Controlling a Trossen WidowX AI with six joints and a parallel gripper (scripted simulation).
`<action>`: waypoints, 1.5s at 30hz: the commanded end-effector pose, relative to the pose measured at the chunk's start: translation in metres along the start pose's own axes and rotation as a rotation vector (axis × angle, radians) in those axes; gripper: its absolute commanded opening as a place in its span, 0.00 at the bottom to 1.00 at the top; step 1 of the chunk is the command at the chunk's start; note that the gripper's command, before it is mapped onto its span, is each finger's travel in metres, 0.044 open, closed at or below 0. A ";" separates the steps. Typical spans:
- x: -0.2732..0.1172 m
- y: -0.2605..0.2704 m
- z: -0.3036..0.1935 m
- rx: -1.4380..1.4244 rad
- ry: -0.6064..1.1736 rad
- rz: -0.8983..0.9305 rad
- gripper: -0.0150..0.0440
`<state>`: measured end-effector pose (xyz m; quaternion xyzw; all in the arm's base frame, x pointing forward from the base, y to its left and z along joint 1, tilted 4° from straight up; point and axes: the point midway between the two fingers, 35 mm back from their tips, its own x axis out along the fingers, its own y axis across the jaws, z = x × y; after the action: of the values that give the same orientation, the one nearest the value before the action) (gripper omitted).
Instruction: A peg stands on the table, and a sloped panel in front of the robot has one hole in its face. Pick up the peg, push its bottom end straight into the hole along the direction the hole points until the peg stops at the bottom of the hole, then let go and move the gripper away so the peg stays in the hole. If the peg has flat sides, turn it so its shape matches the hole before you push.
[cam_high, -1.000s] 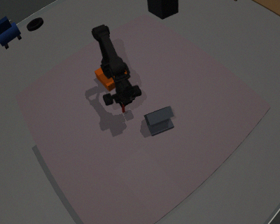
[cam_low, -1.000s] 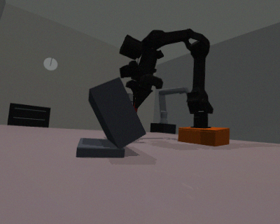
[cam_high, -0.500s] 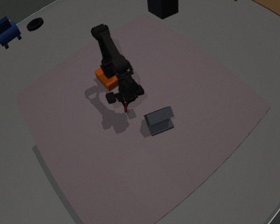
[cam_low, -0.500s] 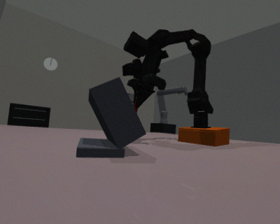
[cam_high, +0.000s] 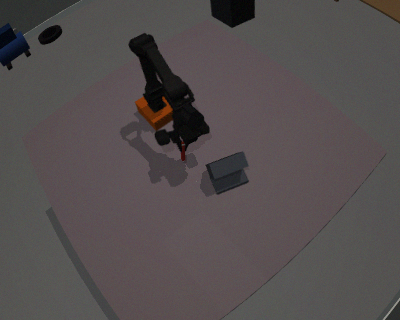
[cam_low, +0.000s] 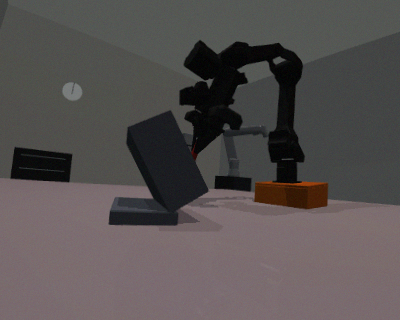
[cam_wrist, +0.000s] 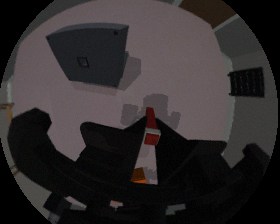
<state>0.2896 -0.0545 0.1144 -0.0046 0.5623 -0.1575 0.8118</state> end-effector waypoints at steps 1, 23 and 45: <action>-0.001 0.003 0.000 0.003 -0.019 -0.009 0.25; -0.006 0.023 0.001 0.000 -0.125 -0.032 0.25; -0.013 0.043 0.000 0.008 -0.235 -0.039 0.25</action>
<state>0.2963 -0.0129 0.1185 -0.0319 0.4702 -0.1710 0.8652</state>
